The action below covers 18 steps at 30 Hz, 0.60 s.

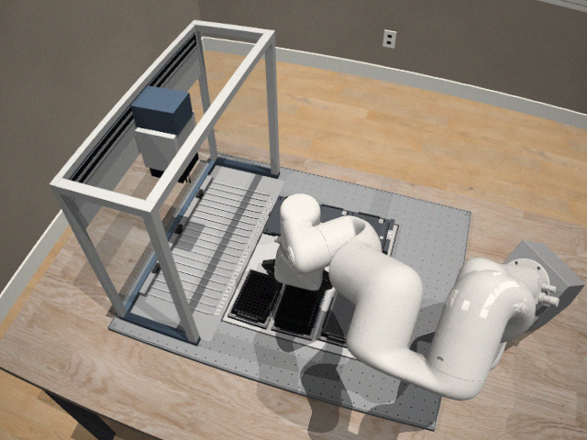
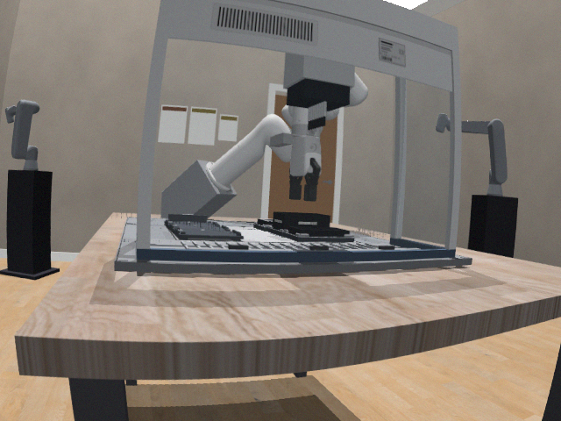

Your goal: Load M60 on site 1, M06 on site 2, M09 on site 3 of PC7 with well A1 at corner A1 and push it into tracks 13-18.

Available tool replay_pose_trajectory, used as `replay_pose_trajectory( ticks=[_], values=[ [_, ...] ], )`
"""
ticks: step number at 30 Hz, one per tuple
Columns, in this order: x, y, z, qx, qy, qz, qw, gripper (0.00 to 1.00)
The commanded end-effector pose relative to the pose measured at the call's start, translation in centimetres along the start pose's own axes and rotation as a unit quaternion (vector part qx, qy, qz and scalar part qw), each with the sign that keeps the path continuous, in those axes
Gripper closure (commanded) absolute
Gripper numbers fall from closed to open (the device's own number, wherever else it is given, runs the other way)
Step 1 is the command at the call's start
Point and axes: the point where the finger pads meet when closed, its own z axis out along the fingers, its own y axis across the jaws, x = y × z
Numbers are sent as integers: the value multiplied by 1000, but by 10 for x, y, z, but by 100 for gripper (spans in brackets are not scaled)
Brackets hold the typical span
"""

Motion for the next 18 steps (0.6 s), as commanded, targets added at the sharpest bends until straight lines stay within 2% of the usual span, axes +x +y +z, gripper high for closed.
replay_pose_trajectory(
  ticks=[1, 18],
  values=[
    [0, -2, 3, 2, 0, -1, 1000, 0],
    [0, -2, 6, 2, 0, -1, 1000, 0]
  ],
)
